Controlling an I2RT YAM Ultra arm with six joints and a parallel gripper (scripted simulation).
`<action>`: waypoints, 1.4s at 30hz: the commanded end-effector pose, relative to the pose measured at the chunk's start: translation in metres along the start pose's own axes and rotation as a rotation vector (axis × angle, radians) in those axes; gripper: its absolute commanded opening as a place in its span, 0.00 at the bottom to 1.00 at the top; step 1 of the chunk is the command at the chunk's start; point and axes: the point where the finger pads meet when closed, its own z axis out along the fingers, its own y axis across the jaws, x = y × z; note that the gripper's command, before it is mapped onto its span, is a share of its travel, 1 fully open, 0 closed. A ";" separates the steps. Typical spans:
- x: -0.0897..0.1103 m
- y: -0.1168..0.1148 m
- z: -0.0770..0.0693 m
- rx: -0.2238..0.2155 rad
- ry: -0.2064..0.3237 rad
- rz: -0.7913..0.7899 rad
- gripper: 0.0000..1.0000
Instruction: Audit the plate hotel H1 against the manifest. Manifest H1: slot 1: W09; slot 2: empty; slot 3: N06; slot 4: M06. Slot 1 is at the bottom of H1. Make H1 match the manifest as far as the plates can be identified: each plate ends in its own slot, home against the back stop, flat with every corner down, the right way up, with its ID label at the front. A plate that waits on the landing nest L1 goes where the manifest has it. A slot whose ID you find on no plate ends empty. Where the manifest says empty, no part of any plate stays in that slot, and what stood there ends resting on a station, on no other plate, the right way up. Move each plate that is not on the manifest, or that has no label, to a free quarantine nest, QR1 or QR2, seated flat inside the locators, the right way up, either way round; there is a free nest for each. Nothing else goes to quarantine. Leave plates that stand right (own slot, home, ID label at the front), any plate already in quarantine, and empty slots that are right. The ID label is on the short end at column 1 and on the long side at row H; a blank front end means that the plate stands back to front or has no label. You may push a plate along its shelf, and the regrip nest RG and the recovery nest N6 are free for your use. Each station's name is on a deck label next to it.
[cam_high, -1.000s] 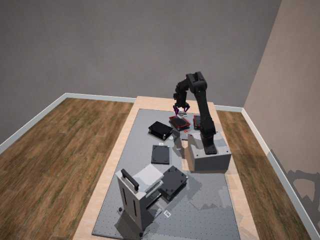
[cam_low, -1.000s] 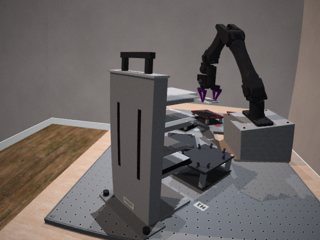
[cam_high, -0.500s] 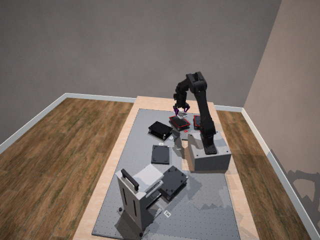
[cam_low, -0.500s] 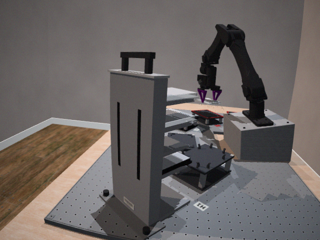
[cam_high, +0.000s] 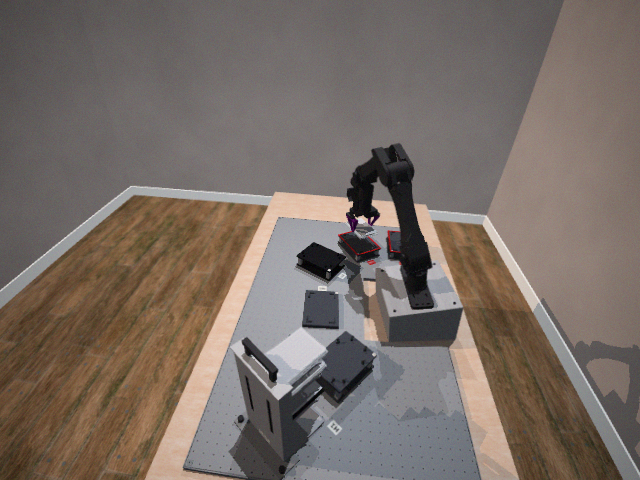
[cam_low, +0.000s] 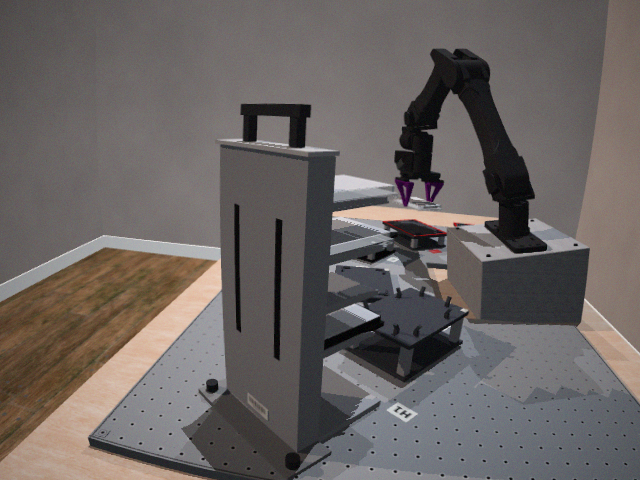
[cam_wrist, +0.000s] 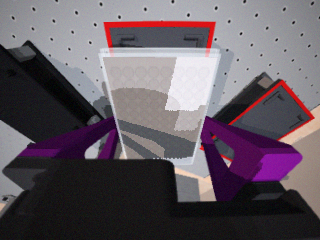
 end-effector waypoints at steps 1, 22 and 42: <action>-0.006 0.000 -0.008 0.005 -0.033 -0.001 0.86; -0.006 0.000 0.004 0.005 -0.033 -0.001 0.86; -0.006 -0.001 0.016 0.005 -0.033 -0.001 0.86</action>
